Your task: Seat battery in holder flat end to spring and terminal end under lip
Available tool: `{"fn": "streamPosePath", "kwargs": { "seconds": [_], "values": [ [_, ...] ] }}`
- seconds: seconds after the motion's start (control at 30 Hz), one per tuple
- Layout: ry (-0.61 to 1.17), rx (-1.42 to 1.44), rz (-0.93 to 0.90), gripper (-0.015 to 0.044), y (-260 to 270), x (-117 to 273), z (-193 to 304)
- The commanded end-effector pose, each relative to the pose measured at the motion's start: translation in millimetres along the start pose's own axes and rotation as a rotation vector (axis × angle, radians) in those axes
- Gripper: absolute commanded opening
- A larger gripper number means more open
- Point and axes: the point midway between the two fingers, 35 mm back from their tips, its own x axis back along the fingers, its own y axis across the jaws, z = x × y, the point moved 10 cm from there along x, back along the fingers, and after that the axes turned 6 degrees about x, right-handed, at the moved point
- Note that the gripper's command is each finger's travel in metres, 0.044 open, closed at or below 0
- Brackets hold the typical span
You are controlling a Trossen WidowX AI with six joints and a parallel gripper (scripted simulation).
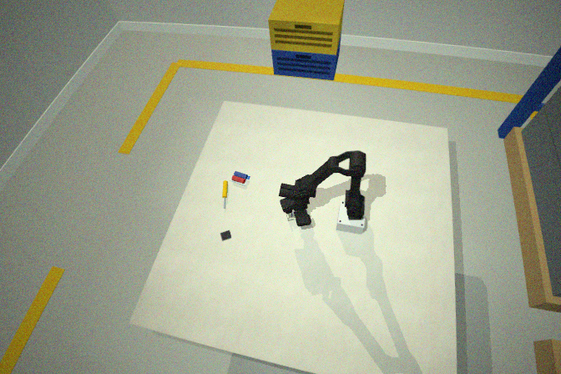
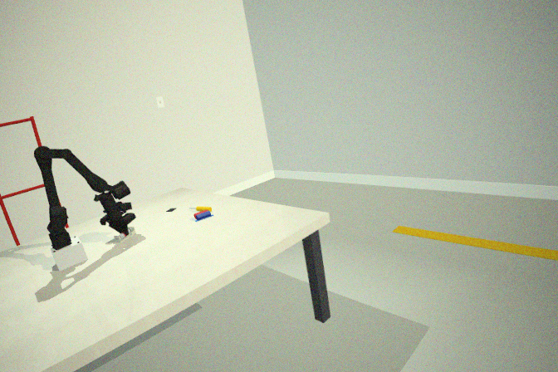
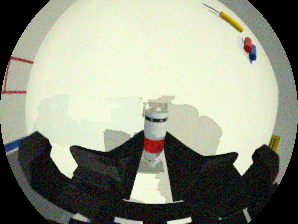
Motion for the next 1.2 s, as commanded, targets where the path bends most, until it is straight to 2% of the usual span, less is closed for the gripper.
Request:
{"fn": "streamPosePath", "kwargs": {
  "seconds": [0.0, 0.73, 1.17],
  "values": [
    [0.043, -0.002, -0.005, 0.0081, 0, -3, 0],
    [0.168, 0.012, -0.021, 0.0081, -1, -5, -17],
    [0.175, 0.012, -0.023, 0.0081, -2, -7, -26]
  ]
}}
